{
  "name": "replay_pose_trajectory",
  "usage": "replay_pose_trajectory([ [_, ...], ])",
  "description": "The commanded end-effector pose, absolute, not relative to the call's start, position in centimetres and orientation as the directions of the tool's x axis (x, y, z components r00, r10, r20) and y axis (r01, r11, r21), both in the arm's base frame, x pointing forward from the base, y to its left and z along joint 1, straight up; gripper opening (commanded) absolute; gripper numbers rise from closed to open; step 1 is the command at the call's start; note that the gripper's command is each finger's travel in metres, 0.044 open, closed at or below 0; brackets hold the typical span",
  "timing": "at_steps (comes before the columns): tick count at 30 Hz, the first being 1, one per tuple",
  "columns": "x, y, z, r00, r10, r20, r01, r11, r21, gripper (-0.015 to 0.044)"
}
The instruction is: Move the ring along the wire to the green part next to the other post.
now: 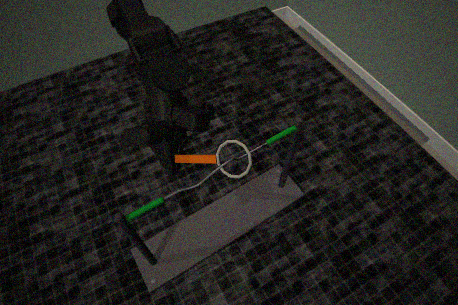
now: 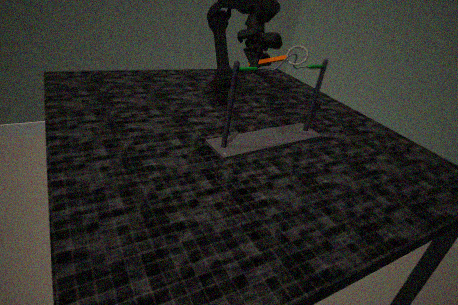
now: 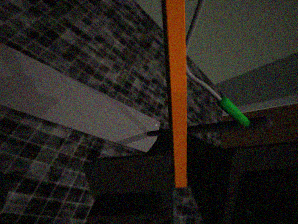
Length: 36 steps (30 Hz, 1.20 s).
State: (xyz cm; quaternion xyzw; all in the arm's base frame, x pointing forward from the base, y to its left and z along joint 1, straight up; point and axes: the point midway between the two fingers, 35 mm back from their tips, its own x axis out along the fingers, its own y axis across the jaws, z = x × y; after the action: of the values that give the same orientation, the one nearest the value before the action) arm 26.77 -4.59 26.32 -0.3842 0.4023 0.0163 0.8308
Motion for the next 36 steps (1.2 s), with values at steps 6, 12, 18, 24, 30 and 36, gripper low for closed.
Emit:
replay_pose_trajectory([
  [6, 27.3, -5.9, 27.3, 0.730, -0.365, -0.578, -0.358, 0.516, -0.778, -0.0150],
  [12, 27.6, -6.2, 27.7, 0.755, -0.390, -0.527, -0.360, 0.424, -0.831, -0.0150],
  [18, 27.6, -6.3, 27.6, 0.770, -0.402, -0.496, -0.359, 0.371, -0.857, -0.0150],
  [24, 27.3, -6.1, 27.0, 0.771, -0.400, -0.496, -0.355, 0.377, -0.855, -0.0150],
  [30, 26.8, -5.6, 25.9, 0.762, -0.386, -0.520, -0.347, 0.434, -0.831, -0.0150],
  [36, 26.3, -4.9, 24.4, 0.747, -0.361, -0.558, -0.334, 0.522, -0.785, -0.0150],
])
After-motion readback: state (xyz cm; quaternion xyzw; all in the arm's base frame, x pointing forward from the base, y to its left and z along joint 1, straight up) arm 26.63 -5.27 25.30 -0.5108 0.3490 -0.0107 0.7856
